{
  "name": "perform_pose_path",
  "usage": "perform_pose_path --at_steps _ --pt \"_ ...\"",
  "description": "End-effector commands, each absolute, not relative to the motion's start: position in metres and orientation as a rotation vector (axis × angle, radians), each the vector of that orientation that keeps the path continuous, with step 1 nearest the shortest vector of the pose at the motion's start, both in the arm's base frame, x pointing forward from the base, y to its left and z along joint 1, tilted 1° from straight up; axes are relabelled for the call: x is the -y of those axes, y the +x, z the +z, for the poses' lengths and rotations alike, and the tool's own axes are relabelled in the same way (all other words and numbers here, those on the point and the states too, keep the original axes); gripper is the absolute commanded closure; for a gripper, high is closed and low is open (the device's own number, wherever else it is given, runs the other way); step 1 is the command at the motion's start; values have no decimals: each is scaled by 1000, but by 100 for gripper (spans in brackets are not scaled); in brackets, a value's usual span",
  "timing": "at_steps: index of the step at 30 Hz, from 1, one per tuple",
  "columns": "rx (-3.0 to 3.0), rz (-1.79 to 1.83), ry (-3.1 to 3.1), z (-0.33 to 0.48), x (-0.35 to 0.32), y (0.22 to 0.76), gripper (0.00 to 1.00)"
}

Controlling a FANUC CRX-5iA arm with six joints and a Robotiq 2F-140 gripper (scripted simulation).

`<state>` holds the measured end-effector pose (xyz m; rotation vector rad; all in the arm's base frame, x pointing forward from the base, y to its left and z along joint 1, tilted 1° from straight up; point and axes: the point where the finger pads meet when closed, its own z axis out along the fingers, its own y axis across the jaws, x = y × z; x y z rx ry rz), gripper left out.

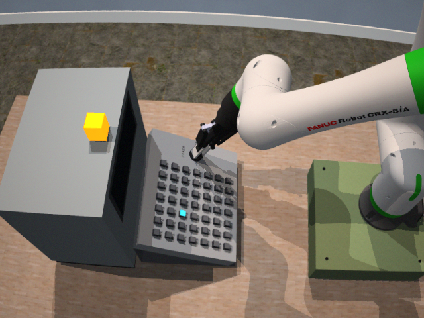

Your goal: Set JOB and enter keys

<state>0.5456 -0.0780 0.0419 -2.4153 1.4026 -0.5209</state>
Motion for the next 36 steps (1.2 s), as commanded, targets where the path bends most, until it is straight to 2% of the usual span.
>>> perform_pose_path --at_steps 1,12,36 --pt "-1520 -495 -2326 42 78 546 100" --pt "-1762 -435 -2111 42 78 546 100" --pt "-1866 -405 -2003 42 78 546 100"
